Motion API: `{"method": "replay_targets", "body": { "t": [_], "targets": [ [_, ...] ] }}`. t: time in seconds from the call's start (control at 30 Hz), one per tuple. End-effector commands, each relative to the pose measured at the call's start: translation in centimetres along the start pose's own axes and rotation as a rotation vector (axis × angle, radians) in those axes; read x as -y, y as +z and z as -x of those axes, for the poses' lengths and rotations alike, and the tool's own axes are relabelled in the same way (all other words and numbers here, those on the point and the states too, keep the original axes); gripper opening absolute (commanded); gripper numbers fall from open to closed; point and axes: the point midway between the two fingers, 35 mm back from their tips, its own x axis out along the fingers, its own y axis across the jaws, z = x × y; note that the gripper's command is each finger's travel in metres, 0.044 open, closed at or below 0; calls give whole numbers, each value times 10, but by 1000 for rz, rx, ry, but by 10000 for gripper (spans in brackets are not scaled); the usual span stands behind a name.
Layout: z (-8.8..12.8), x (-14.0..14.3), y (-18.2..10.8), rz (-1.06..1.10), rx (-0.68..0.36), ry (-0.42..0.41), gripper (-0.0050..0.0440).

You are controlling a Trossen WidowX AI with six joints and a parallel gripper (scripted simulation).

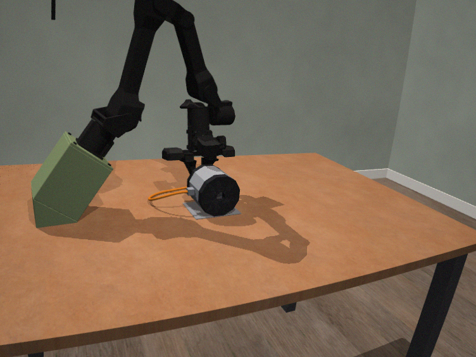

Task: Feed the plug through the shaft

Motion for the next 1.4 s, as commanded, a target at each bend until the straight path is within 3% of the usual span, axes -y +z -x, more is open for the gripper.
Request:
{"method": "replay_targets", "body": {
  "t": [0.0,0.43,0.9,1.37],
  "targets": [
    [-4,1,1,3,-3,-8,100],
    [-4,0,3,0,1,0,93],
    [-4,0,3,0,1,0,0],
    [-2,-2,12,3,-3,-8,0]
  ]
}}
